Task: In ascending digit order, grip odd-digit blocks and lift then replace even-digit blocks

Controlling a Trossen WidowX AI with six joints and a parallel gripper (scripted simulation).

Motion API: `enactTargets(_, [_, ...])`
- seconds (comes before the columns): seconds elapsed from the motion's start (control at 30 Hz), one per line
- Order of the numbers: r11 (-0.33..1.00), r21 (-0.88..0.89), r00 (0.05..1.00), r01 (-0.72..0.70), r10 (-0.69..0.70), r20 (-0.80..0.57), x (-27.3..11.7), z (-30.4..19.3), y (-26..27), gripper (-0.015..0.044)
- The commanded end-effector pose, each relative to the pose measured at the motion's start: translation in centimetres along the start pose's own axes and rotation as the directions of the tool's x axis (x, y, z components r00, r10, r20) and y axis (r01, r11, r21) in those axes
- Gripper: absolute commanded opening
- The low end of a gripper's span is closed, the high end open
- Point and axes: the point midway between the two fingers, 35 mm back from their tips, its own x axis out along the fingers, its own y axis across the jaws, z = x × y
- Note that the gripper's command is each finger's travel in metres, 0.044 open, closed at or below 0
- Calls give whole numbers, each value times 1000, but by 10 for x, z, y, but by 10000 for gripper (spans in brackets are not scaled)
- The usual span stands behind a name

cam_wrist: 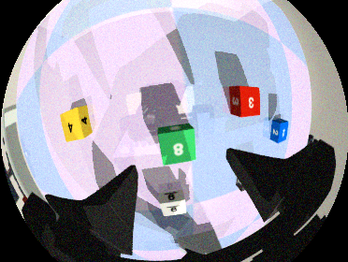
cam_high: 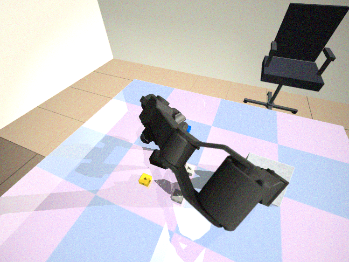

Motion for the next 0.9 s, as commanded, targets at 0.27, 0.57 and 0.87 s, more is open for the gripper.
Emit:
enactTargets(0.27, [1000, 5, 1000, -10, 10, -8, 21, -3, 2, 400])
enactTargets(0.57, [1000, 5, 1000, -10, 10, -8, 22, -3, 2, 216])
enactTargets(0.87, [1000, 5, 1000, -10, 10, -8, 22, -3, 2, 120])
